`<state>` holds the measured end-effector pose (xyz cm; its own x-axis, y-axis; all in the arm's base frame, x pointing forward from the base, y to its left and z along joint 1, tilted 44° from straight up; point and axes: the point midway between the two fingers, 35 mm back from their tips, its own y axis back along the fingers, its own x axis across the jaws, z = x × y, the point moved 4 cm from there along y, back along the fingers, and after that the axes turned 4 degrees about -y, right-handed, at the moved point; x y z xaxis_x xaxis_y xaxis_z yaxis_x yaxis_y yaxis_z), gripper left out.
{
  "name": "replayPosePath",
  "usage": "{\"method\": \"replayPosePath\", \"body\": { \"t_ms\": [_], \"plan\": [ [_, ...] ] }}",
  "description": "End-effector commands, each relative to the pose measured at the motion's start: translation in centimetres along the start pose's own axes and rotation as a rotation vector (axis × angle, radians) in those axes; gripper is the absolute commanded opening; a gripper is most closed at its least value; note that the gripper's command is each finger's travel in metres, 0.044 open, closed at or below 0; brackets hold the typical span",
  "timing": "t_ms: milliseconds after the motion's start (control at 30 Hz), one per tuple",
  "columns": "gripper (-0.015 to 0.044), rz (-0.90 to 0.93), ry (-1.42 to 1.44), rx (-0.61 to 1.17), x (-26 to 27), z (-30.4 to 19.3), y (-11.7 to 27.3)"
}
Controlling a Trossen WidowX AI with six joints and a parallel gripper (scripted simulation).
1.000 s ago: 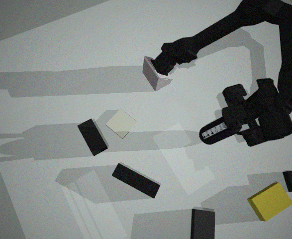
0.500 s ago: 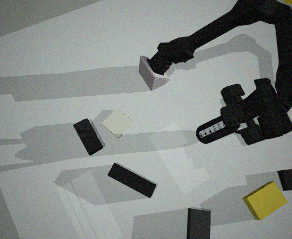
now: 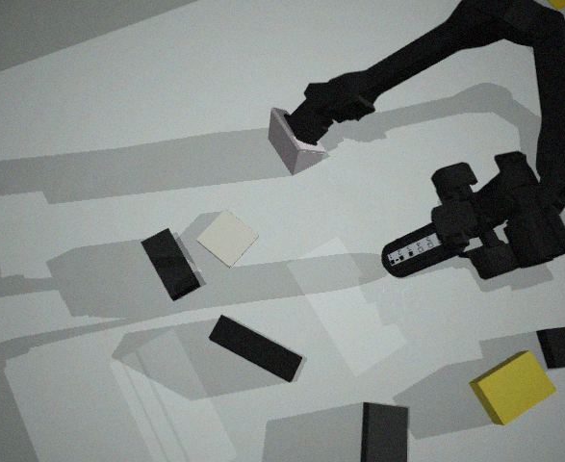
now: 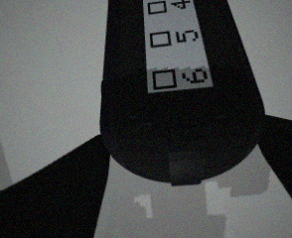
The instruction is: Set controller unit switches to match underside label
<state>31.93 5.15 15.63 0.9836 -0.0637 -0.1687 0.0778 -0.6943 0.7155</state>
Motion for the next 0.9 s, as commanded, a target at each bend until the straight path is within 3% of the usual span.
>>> {"method": "replayPosePath", "body": {
  "t_ms": [0,867],
  "plan": [
    [0.0337,-0.009,-0.007,-0.008,-0.1,-0.1,-0.5],
    [0.0336,-0.009,-0.007,-0.007,-0.2,-1.6,-1.9]
  ]
}}
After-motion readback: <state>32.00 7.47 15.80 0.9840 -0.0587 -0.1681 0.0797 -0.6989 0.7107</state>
